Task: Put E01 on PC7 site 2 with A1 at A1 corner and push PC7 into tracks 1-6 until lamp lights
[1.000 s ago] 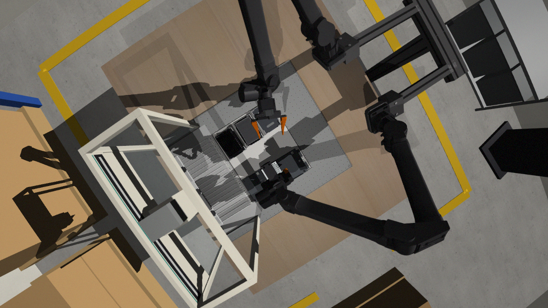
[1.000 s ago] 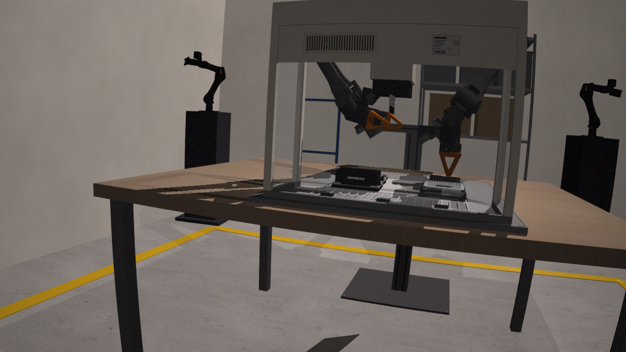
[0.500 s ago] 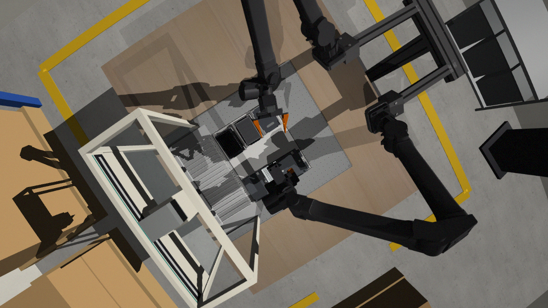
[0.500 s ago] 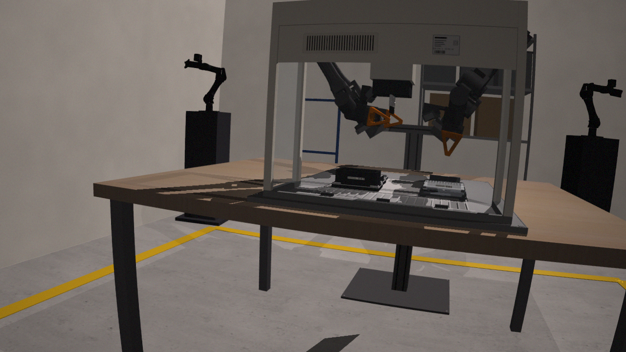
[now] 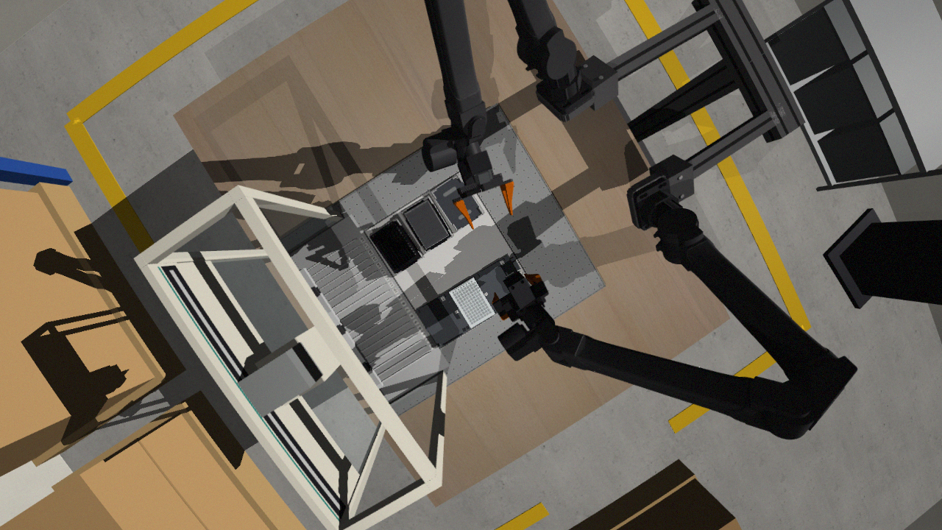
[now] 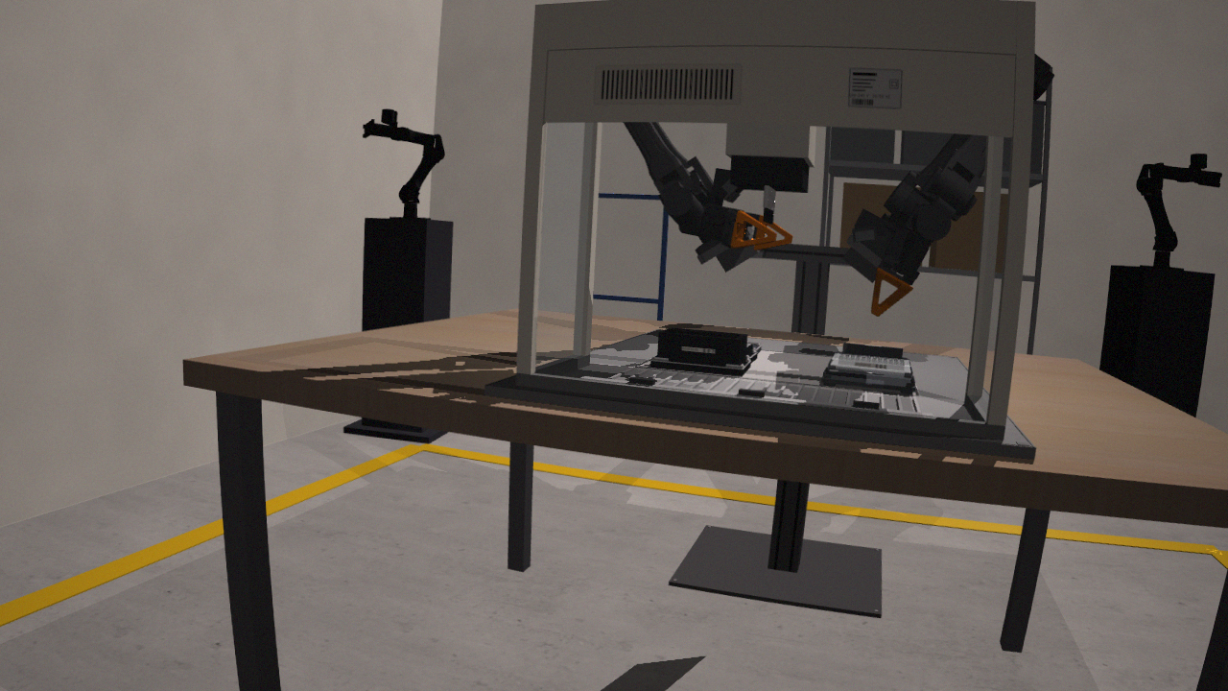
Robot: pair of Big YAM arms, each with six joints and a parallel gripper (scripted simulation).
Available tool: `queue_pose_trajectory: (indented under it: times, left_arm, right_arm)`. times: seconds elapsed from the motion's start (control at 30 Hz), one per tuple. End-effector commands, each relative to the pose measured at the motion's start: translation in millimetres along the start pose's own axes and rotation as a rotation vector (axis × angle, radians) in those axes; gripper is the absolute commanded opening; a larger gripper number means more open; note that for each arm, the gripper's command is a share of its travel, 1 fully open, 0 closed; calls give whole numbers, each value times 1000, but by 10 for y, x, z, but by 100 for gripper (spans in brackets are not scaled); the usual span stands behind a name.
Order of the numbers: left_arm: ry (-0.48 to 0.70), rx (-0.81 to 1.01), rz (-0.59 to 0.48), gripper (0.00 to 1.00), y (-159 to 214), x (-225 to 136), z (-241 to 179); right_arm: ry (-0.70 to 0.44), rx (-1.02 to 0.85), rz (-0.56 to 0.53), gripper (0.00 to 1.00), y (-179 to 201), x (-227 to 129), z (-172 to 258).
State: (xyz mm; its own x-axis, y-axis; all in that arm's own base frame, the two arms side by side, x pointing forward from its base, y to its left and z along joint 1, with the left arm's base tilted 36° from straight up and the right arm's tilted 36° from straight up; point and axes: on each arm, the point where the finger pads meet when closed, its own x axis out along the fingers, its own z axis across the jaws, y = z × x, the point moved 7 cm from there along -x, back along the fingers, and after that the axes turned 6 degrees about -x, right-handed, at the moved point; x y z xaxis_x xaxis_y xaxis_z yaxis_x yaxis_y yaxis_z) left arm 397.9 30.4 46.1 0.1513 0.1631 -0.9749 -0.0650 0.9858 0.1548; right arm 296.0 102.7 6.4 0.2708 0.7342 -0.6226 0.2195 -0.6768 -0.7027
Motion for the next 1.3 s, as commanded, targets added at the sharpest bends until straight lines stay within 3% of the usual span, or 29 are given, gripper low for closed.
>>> queue_pose_trajectory:
  times: [0.0, 0.3, 0.43, 0.6, 1.27]
  left_arm:
    - [-11, 28, -122, 100, 269, -11, -328]
    - [6, -10, -189, 100, 318, 23, -471]
    - [-9, -103, -182, 55, 249, 14, -482]
    - [-62, -343, -133, 0, 150, 37, -576]
    - [-188, -925, 49, 0, 8, 246, -826]
  right_arm:
    - [-78, -58, 4, 100, -71, -38, 190]
    - [-89, -61, 15, 100, -80, -103, 290]
    - [-90, -60, 19, 100, -80, -123, 319]
    - [-87, -32, 36, 100, -20, -192, 402]
    - [-83, 89, 36, 100, 181, -219, 536]
